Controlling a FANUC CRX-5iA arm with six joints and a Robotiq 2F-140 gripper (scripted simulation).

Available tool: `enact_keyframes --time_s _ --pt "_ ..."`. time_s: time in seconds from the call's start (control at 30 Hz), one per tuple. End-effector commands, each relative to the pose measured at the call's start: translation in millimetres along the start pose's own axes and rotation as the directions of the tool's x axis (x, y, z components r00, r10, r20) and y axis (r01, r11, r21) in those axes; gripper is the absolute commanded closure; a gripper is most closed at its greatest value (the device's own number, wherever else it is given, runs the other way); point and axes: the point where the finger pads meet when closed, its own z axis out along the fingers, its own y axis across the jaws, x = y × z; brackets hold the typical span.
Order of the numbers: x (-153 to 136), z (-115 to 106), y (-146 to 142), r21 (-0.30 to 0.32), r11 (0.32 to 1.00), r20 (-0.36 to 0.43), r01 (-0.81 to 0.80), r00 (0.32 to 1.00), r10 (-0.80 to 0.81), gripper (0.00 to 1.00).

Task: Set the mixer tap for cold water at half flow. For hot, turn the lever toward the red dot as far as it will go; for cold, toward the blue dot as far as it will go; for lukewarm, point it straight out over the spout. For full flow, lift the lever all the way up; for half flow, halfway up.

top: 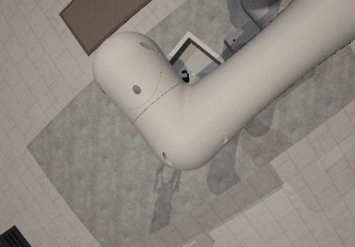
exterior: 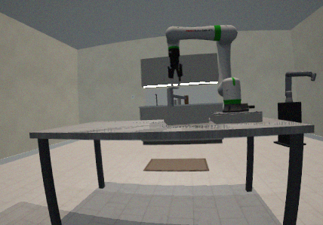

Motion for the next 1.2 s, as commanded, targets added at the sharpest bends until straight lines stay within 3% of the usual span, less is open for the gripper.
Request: enact_keyframes --time_s 0.0,0.5,1.17 --pt "0 0 0 0.000 1.000 0.000 0.000 1.000 0.000 0.58" --pt "0 5 0 0.000 1.000 0.000 0.000 1.000 0.000 0.58" --pt "0 28 0 0.000 1.000 0.000 0.000 1.000 0.000 0.58"
